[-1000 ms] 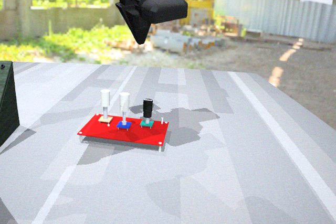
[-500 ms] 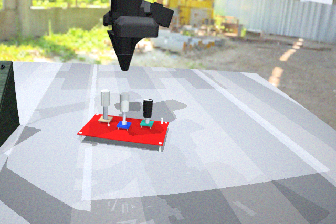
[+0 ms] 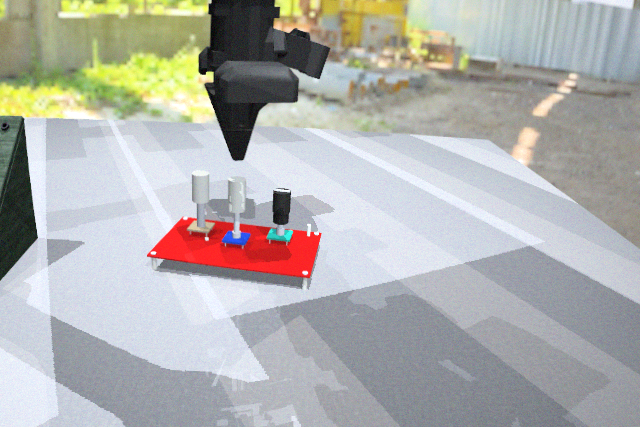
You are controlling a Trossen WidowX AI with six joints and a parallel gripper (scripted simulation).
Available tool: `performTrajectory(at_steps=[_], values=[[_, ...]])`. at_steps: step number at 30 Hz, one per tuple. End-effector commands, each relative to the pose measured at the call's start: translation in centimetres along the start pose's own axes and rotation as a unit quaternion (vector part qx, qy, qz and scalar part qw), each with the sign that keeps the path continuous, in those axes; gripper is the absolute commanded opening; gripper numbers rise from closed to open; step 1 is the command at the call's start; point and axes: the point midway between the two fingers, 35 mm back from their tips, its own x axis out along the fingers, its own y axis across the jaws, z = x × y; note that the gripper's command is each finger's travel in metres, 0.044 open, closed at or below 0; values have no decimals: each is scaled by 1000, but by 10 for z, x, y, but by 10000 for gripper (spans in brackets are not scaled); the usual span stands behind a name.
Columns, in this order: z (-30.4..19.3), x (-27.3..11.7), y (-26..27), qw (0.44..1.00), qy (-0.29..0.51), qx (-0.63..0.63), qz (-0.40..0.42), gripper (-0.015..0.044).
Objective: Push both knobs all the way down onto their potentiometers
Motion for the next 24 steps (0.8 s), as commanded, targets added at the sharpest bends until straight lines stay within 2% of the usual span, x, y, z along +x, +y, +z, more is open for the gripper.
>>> performTrajectory(at_steps=[1,24], values=[[0,6,0,1000,0,-2,-3,0],[0,17,-1,1000,0,-2,-3,0]])
